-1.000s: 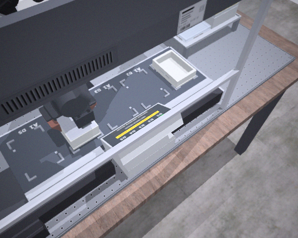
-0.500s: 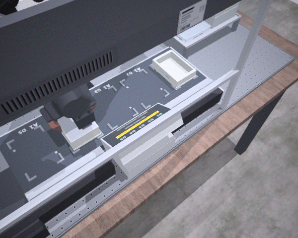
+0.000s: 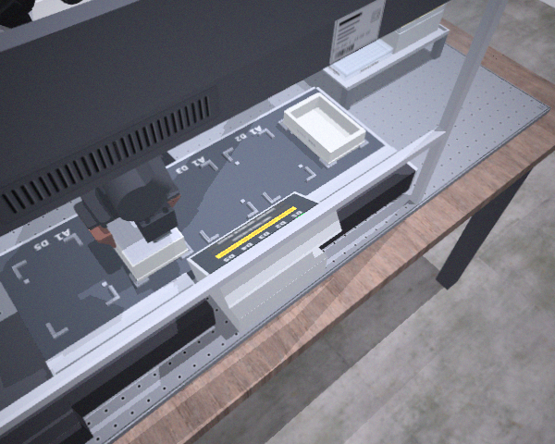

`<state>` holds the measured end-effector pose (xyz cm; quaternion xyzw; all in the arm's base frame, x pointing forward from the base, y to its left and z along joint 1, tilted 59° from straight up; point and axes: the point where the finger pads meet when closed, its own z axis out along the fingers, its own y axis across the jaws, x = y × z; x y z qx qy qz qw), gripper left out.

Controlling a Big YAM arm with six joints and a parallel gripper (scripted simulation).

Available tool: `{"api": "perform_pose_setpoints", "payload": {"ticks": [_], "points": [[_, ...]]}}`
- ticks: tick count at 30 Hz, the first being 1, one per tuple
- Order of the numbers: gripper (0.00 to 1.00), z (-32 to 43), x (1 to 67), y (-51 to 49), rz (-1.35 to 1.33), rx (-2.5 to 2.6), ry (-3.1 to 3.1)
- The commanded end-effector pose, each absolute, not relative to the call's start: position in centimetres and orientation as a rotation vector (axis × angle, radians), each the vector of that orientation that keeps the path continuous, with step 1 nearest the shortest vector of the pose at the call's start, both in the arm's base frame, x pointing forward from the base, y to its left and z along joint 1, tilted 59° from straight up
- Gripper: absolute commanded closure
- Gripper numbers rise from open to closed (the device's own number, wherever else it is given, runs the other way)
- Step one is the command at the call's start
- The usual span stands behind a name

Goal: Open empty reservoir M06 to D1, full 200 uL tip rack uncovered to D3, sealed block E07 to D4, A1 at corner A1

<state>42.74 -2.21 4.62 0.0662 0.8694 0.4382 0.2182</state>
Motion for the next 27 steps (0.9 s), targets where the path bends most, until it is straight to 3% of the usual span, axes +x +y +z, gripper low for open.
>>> {"api": "perform_pose_setpoints", "payload": {"ticks": [1,2,27], "points": [[1.0,5.07,43.19,-2.85,1.196,0.183,2.394],[0.0,5.07,43.19,-2.85,1.196,0.183,2.394],[0.0,5.07,43.19,-2.85,1.196,0.183,2.394]]}}
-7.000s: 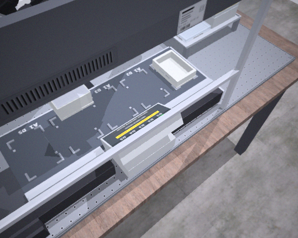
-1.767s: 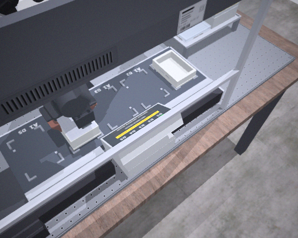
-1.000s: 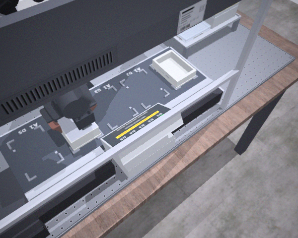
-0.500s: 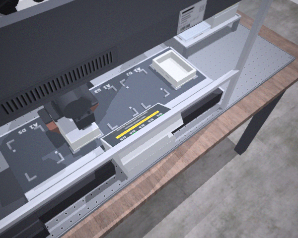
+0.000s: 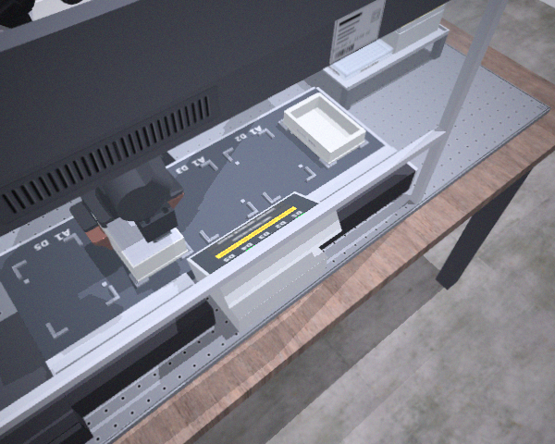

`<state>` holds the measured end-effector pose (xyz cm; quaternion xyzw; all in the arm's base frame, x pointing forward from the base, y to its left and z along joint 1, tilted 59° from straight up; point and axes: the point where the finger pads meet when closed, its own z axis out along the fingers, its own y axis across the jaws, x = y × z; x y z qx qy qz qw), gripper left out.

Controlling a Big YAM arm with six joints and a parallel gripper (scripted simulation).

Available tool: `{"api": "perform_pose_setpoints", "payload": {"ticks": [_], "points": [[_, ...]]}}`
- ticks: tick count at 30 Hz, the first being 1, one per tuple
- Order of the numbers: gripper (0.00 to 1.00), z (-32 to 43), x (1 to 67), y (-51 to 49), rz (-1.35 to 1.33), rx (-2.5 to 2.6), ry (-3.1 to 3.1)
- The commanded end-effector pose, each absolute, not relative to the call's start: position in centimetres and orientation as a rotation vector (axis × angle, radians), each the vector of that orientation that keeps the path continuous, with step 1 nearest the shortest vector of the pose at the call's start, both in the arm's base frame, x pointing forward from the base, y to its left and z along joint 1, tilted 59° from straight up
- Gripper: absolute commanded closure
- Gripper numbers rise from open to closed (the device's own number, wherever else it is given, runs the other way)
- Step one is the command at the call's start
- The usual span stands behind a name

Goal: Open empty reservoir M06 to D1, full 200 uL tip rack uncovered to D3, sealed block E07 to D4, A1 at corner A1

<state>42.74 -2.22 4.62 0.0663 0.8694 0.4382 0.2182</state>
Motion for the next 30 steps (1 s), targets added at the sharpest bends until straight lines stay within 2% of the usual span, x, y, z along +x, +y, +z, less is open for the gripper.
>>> {"api": "perform_pose_setpoints", "payload": {"ticks": [1,30], "points": [[0.0,5.1,43.2,-2.8,1.196,0.183,2.394],[0.0,6.9,42.6,-5.1,1.175,0.181,2.376]]}}
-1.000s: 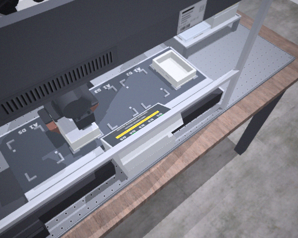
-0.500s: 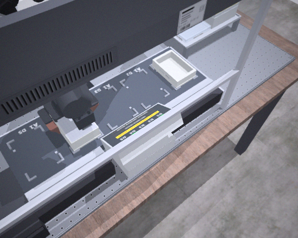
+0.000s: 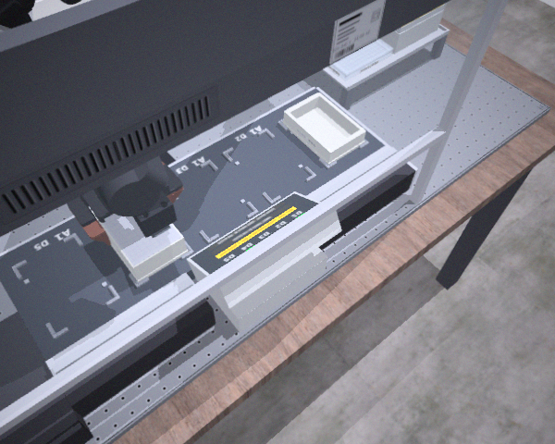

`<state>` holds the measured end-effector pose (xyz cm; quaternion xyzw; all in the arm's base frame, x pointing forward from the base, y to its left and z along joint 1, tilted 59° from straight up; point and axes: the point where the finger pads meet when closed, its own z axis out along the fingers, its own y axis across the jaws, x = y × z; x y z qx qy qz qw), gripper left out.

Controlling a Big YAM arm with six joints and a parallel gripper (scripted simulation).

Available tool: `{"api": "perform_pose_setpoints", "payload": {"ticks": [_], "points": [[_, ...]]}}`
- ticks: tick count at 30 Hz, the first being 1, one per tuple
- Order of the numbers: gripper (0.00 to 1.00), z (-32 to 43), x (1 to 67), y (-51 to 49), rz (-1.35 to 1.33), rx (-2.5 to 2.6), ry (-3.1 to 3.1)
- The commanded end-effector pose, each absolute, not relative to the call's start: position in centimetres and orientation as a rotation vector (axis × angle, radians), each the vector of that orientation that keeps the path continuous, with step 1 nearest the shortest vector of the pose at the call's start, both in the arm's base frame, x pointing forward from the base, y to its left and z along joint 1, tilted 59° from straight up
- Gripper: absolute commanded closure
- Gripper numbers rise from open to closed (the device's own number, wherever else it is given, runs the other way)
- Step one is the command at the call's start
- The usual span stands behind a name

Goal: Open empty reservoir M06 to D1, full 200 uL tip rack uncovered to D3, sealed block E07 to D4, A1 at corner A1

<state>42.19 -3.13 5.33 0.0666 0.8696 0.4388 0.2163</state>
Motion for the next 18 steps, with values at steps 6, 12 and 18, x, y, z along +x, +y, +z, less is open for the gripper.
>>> {"api": "perform_pose_setpoints", "payload": {"ticks": [6,12,18], "points": [[0.0,7.5,42.2,-5.9,1.172,0.18,2.376],[0.0,8.0,41.7,-6.6,1.171,0.18,2.377],[0.0,8.4,41.6,-7.2,1.168,0.177,2.375]]}}
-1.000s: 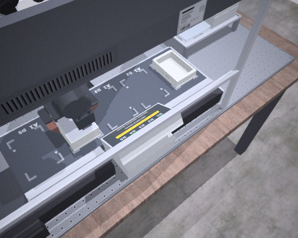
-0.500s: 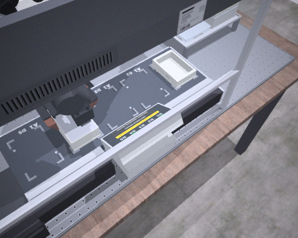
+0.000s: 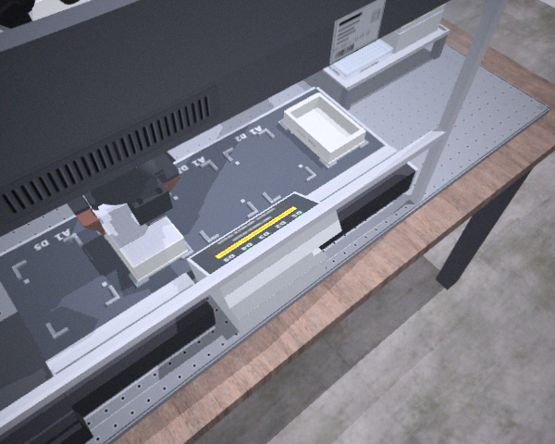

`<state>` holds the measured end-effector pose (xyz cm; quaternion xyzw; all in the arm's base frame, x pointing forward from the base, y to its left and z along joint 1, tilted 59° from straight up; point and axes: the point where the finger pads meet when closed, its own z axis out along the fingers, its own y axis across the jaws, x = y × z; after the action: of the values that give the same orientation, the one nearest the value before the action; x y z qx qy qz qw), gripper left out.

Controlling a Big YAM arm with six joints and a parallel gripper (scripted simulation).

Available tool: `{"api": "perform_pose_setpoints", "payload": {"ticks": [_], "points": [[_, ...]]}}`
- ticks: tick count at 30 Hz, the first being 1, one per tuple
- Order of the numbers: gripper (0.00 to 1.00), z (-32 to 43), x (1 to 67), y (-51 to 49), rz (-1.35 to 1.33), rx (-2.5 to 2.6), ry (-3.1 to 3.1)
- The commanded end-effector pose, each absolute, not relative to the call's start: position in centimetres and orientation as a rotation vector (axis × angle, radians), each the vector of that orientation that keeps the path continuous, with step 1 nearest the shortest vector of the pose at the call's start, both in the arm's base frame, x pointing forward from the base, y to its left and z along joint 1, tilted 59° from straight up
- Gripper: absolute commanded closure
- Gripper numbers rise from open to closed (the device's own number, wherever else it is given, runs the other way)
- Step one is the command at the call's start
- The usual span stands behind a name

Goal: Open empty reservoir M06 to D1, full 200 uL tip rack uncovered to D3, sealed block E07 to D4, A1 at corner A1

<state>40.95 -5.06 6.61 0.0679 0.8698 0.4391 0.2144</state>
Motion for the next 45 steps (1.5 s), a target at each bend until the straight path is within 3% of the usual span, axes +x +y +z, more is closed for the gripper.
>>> {"api": "perform_pose_setpoints", "payload": {"ticks": [1,45], "points": [[0.0,8.5,41.5,-7.4,1.167,0.177,2.375],[0.0,12.1,38.4,-12.4,1.154,0.174,2.381]]}}
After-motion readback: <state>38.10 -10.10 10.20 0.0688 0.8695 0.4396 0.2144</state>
